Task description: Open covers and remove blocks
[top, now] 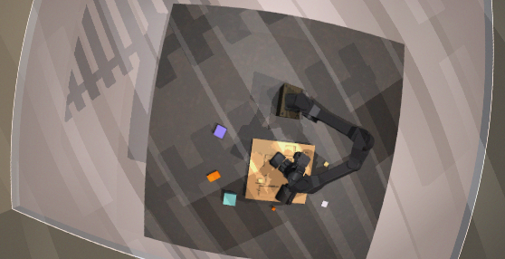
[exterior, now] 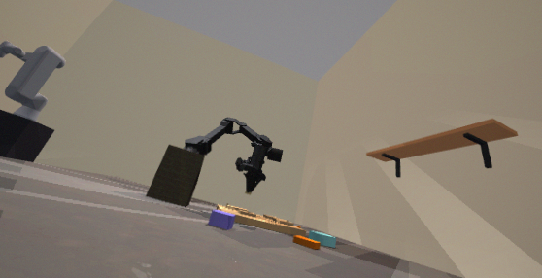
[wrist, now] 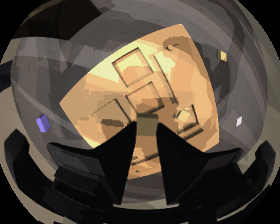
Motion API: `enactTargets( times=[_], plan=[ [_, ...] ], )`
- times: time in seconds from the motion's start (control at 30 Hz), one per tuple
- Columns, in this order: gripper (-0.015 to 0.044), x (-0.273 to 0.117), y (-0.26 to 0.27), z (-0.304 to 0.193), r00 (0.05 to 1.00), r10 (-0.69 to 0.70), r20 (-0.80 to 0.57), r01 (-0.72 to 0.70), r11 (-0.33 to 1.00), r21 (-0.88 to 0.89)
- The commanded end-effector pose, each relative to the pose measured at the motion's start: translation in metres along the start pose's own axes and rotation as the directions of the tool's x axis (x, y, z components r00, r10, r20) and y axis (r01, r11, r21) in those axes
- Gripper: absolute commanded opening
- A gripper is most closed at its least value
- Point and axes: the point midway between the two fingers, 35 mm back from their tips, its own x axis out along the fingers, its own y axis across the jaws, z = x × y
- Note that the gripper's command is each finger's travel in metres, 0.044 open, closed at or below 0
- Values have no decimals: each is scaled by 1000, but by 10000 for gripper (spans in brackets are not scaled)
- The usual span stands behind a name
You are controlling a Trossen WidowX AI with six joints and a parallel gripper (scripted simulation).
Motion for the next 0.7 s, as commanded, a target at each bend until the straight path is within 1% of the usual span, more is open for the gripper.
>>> enactTargets(
  times=[0.0,0.67],
  plan=[
    [80,-8,-1,0,1000,4,-4,-4,1000,-8],
    [80,-5,-59,43,999,36,-18,-36,999,-8]
  ],
)
